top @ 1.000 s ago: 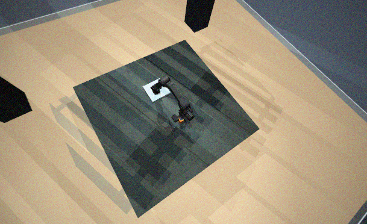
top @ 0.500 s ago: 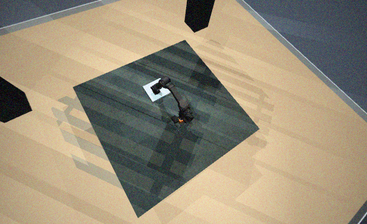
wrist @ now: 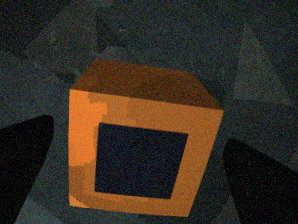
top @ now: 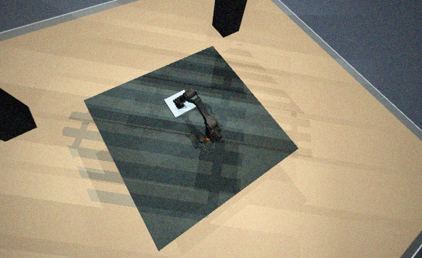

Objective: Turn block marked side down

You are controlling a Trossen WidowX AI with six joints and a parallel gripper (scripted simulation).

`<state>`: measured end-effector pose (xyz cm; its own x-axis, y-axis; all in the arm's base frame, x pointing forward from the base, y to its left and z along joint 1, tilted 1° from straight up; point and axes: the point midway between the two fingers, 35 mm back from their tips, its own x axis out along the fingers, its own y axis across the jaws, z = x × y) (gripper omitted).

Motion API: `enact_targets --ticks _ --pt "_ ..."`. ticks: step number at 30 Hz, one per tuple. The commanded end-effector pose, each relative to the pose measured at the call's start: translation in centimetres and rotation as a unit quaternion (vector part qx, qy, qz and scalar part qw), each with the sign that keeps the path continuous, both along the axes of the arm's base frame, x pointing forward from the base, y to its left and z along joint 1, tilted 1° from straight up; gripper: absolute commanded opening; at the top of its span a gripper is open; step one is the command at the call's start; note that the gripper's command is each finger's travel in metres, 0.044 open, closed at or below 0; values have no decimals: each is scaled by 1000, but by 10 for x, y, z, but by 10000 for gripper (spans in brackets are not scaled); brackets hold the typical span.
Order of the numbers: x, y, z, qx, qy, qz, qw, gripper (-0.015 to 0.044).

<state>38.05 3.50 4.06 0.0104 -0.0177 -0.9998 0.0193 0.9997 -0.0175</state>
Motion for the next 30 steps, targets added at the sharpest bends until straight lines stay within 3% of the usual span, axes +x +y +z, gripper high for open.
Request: enact_targets --ticks 1,3,23,28,30 --pt "0 1 -1 2 0 -1 1000 309" --pt "0 1 -1 2 0 -1 1000 256" --pt "0 1 -1 2 0 -1 1000 123" --pt "0 1 20 2 0 -1 1000 0" --pt "0 1 28 2 0 -1 1000 0"
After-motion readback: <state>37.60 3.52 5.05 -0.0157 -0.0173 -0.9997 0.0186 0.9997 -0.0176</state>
